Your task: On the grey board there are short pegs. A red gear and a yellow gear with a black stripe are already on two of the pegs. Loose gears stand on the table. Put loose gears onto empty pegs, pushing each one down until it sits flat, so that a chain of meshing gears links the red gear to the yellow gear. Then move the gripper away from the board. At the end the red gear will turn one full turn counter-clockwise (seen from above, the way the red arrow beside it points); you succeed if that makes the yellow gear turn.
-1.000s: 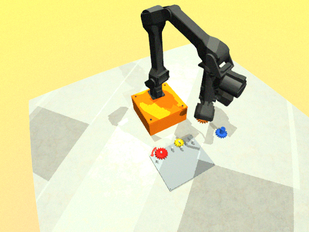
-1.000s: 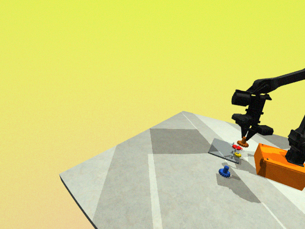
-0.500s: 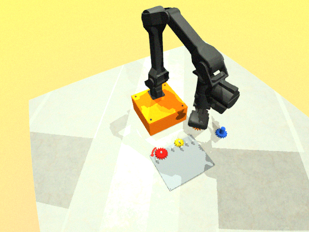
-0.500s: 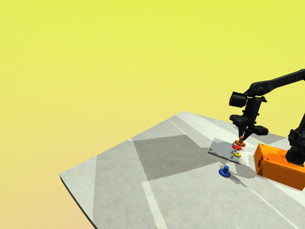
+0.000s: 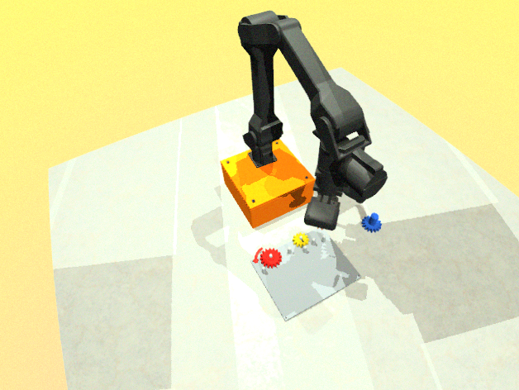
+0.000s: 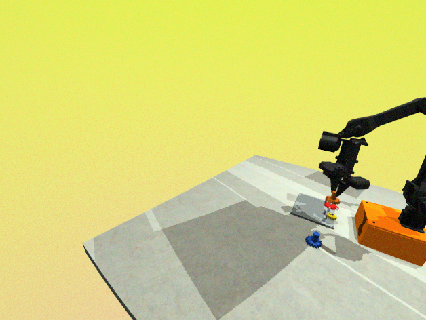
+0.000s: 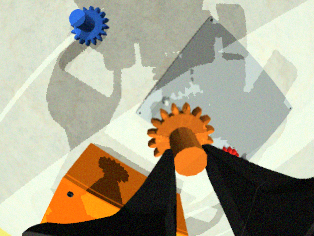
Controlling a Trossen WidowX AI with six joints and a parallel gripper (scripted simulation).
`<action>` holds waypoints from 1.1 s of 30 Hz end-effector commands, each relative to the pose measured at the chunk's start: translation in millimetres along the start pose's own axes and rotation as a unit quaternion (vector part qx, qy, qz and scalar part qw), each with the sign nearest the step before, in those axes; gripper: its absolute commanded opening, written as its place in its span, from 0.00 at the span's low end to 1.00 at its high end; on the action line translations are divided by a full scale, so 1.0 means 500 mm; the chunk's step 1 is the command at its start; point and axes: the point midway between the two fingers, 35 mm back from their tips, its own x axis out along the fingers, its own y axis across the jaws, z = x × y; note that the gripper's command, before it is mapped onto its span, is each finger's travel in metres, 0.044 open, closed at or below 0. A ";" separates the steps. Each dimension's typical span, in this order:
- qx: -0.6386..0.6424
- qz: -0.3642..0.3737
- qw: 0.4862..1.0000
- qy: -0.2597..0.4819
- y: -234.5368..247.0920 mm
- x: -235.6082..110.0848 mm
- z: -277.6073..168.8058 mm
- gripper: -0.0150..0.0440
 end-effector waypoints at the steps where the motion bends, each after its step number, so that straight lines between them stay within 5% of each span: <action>1: -0.001 0.003 1.000 0.002 -0.010 0.011 -0.010 0.25; 33: -0.001 0.001 1.000 0.003 -0.092 0.069 -0.106 0.25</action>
